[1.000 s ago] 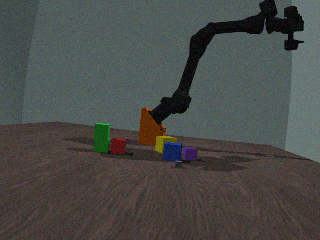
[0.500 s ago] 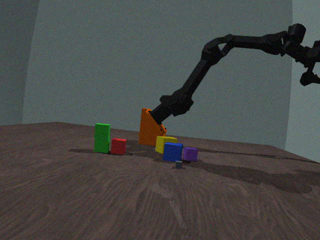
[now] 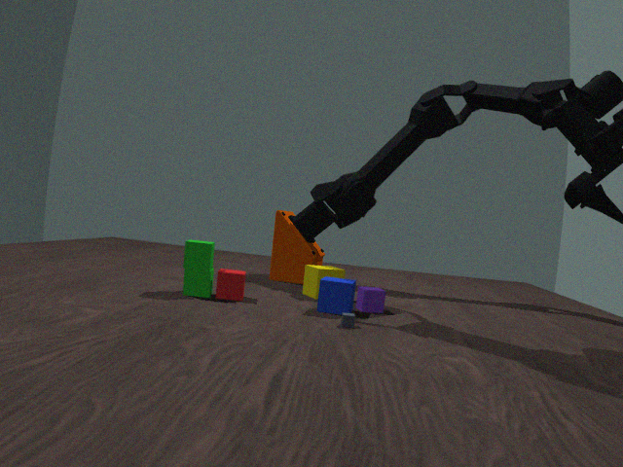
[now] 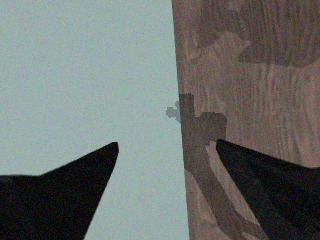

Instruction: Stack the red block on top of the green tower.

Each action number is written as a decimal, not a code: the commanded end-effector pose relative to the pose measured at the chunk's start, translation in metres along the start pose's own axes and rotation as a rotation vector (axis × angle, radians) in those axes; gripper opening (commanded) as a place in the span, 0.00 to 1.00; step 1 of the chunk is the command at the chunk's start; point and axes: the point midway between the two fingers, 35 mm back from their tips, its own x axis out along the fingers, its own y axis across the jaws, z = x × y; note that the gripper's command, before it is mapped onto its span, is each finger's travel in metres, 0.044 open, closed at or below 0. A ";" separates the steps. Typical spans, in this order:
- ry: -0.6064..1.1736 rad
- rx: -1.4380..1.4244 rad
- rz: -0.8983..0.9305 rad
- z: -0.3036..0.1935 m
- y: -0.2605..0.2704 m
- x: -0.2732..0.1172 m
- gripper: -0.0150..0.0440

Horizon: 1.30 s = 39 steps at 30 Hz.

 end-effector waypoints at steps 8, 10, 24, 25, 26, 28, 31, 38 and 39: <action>-0.137 0.093 -0.333 0.102 -0.130 -0.008 1.00; -0.162 0.127 -0.397 0.120 -0.158 -0.015 1.00; -0.264 0.464 -0.752 0.198 -0.338 -0.120 1.00; -0.266 0.494 -0.770 0.200 -0.349 -0.129 1.00; -0.268 0.524 -0.786 0.201 -0.360 -0.139 1.00; -0.270 0.586 -0.815 0.201 -0.380 -0.158 1.00; -0.269 0.683 -0.849 0.198 -0.409 -0.187 1.00; -0.248 0.922 -0.878 0.176 -0.464 -0.249 1.00; -0.243 0.957 -0.876 0.171 -0.470 -0.257 1.00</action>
